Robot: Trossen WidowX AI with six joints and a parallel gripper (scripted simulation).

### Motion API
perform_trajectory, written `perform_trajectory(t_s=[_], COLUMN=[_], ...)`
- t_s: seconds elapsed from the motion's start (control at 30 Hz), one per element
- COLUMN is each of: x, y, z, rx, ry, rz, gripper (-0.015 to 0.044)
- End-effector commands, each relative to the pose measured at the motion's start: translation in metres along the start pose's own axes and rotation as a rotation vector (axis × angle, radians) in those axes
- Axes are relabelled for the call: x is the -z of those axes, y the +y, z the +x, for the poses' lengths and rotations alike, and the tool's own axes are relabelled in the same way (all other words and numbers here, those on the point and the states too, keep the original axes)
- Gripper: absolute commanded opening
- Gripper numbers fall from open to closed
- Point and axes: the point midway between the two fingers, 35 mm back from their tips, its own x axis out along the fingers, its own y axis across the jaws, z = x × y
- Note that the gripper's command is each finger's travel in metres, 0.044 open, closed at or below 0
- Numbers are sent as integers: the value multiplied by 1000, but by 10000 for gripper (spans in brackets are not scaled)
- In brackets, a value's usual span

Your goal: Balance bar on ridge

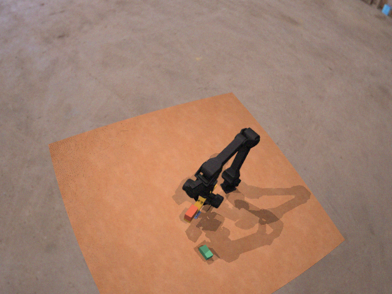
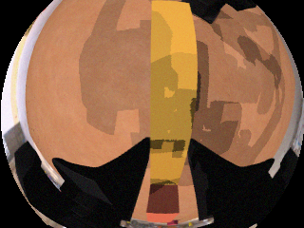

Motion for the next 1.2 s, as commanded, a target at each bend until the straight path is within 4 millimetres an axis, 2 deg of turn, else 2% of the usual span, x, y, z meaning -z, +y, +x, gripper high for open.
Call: perform_trajectory(t_s=[0.0,0.7,1.03,1.17], x=[0,0,0,1], y=[0,0,0,0], z=[0,0,0,-7], rx=[0,0,0,0], ry=[0,0,0,0], rz=[0,0,0,0], gripper=[172,185,440,440])
